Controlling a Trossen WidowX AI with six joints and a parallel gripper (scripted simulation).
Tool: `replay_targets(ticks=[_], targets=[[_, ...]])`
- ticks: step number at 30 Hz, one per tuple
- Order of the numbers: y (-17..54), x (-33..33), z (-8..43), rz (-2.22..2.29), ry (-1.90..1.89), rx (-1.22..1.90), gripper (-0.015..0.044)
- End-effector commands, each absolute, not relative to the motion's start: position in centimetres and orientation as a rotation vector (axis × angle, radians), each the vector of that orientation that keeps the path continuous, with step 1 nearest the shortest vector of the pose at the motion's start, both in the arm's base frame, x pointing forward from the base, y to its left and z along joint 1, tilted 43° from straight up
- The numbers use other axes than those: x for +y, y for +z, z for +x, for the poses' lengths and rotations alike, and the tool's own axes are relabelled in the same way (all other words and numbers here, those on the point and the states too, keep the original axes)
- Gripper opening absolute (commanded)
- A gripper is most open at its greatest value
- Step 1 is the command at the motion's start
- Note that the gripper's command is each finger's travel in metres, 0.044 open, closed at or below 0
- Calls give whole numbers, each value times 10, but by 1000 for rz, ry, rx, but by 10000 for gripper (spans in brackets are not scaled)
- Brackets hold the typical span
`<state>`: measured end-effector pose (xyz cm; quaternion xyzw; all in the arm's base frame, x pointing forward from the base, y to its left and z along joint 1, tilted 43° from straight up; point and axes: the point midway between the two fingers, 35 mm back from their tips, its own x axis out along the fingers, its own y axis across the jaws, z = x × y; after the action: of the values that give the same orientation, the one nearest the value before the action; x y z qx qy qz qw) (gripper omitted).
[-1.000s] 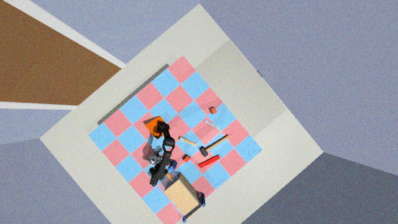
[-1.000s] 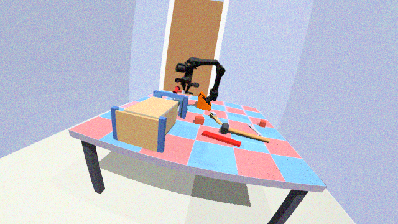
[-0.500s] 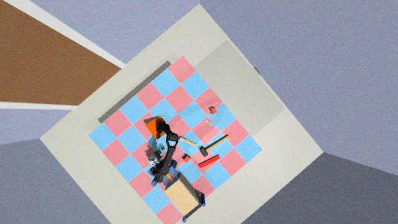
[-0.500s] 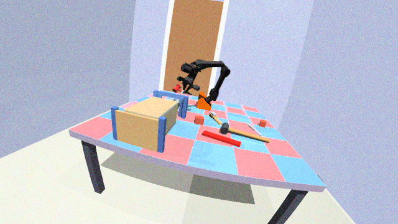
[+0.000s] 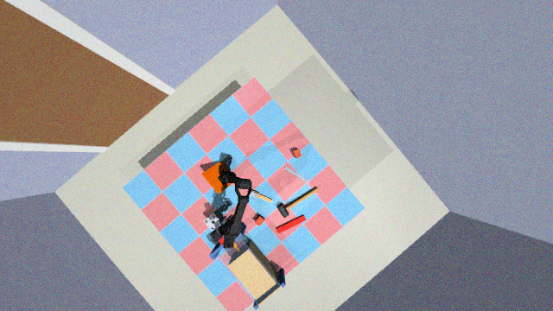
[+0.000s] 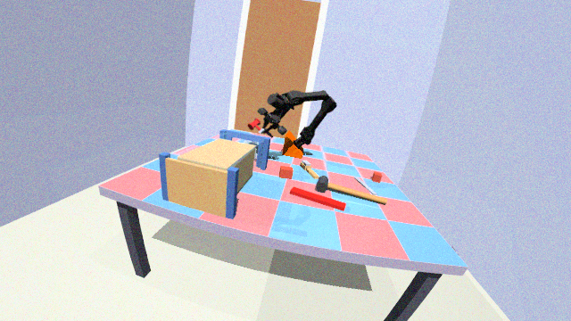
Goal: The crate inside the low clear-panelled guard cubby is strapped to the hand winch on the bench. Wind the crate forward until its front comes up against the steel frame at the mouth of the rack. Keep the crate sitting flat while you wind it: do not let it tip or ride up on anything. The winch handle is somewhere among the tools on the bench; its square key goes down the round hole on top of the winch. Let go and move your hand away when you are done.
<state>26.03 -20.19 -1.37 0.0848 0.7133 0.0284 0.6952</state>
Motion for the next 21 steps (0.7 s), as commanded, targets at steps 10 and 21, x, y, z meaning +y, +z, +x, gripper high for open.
replay_targets(ticks=[10,21], targets=[[-11,-204,260,7,-127,1586,0],[-12,-204,260,-133,-263,1575,0]])
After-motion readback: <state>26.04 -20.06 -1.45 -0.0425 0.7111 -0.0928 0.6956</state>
